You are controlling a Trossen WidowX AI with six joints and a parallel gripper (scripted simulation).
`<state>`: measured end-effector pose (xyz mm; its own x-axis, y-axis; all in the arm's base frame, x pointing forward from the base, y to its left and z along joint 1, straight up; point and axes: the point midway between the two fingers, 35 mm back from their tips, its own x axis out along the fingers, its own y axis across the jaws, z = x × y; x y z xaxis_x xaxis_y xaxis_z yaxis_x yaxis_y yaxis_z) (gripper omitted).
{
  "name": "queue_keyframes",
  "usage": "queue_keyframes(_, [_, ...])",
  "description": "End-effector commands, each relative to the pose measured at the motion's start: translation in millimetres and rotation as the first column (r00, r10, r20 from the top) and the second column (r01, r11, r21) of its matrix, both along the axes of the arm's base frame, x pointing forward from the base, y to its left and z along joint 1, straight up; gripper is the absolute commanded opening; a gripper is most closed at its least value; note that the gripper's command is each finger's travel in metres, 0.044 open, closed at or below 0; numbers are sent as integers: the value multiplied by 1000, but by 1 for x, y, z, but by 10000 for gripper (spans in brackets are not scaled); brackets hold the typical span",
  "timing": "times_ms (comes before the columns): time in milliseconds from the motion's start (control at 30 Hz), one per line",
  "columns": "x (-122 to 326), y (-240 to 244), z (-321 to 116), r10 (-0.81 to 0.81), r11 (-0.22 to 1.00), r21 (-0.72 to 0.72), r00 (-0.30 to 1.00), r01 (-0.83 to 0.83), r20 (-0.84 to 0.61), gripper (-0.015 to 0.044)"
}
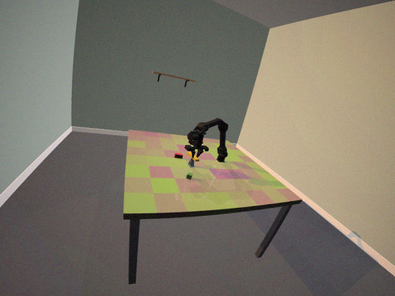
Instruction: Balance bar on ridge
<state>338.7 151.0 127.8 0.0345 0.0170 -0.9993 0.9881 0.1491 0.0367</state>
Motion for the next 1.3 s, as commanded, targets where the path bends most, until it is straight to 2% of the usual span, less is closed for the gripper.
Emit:
queue_keyframes(0, [0,0,-1,-4,1000,-1,1000,4,1,0])
queue_keyframes(1267, [1,0,-4,-4,1000,-1,1000,4,1,0])
